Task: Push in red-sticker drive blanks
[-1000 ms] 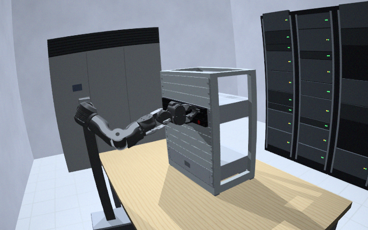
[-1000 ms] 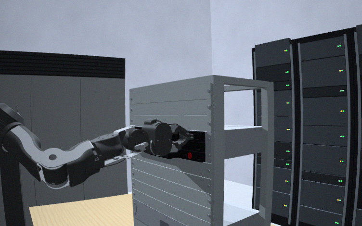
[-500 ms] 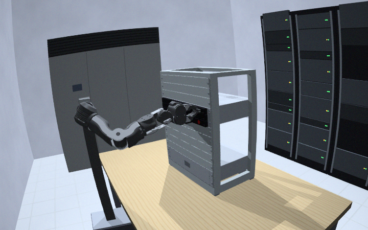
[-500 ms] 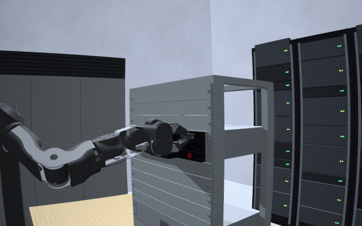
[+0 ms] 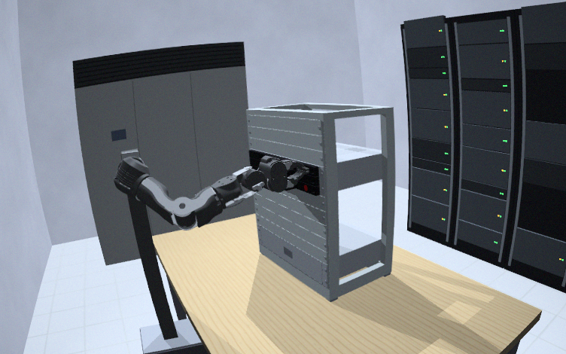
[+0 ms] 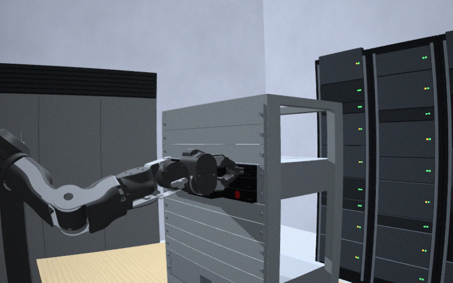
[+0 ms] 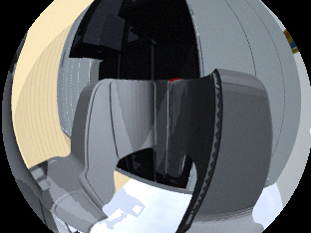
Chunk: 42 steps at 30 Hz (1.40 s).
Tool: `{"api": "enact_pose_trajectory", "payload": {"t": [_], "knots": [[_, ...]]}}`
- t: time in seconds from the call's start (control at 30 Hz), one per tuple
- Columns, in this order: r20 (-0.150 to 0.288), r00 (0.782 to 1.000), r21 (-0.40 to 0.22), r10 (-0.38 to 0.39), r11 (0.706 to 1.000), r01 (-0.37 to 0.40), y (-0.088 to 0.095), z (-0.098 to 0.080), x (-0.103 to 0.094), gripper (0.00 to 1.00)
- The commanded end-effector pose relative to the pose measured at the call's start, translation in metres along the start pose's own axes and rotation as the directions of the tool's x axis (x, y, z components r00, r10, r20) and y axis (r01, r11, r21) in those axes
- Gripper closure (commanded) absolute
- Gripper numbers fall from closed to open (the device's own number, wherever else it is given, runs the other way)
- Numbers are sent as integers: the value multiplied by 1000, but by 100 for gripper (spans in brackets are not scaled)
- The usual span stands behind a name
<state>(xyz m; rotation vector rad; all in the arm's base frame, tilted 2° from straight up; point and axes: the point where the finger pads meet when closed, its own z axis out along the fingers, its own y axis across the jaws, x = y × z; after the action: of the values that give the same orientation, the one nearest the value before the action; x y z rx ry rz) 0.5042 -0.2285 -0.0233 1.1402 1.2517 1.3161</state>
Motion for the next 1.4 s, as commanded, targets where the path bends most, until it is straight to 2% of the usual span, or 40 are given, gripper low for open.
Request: {"api": "enact_pose_trajectory", "payload": {"t": [0.0,0.73,0.9,1.07,1.13,1.37], "knots": [[-19,1000,-4,0,1000,0,1,3,8,100],[-17,1000,6,1,1000,-1,-3,-1,8,100],[-11,1000,2,5,1000,-5,0,-16,5,100],[-11,1000,2,4,1000,-4,0,-41,5,100],[-11,1000,2,4,1000,-4,0,-41,5,100],[-11,1000,-10,3,1000,-3,2,-77,5,100]]}}
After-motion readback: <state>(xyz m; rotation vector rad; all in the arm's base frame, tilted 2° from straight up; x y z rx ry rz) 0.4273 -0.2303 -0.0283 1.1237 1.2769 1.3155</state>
